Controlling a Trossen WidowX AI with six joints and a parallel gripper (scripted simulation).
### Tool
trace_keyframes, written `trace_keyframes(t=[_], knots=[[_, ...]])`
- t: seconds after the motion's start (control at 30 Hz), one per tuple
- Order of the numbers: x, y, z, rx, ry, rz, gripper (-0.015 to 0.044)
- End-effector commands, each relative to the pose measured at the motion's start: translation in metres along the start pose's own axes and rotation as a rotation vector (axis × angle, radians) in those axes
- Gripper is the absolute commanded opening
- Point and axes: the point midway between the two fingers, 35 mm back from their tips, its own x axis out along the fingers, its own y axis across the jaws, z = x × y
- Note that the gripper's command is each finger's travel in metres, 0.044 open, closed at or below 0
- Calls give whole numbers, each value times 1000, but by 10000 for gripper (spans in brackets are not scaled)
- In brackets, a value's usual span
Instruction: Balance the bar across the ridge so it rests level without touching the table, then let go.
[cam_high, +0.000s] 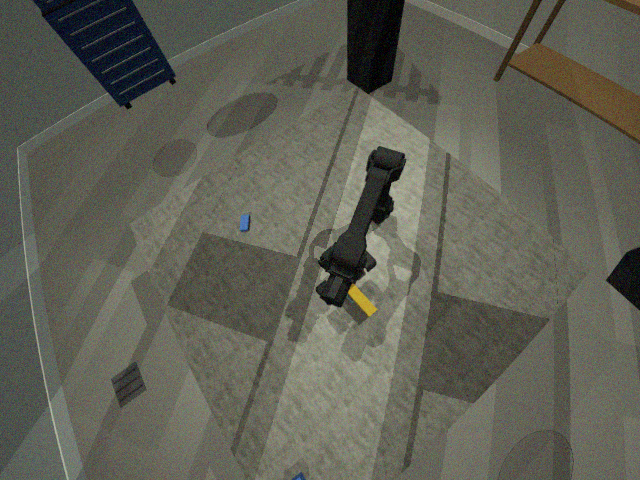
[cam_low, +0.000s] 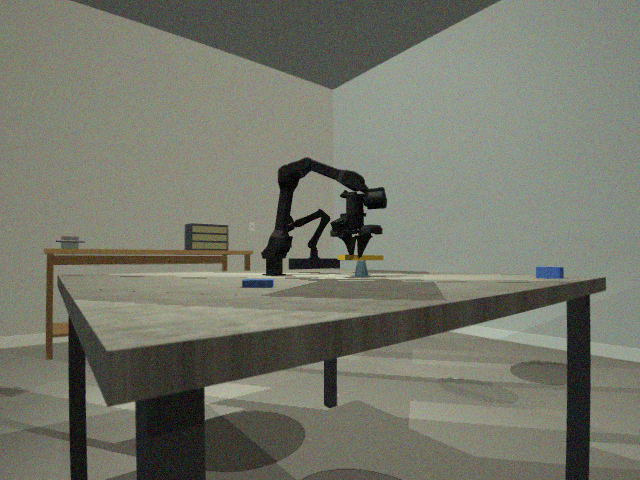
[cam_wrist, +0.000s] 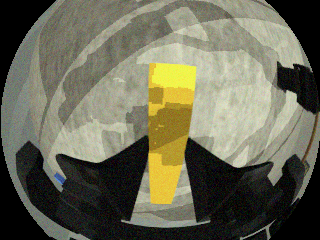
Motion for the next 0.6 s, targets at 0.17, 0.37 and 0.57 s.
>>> trace_keyframes(t=[0.17,0.37,0.57], knots=[[0,-1,0,4,2,-8,0],[0,-1,0,4,2,-8,0],[0,-1,0,4,2,-8,0]])
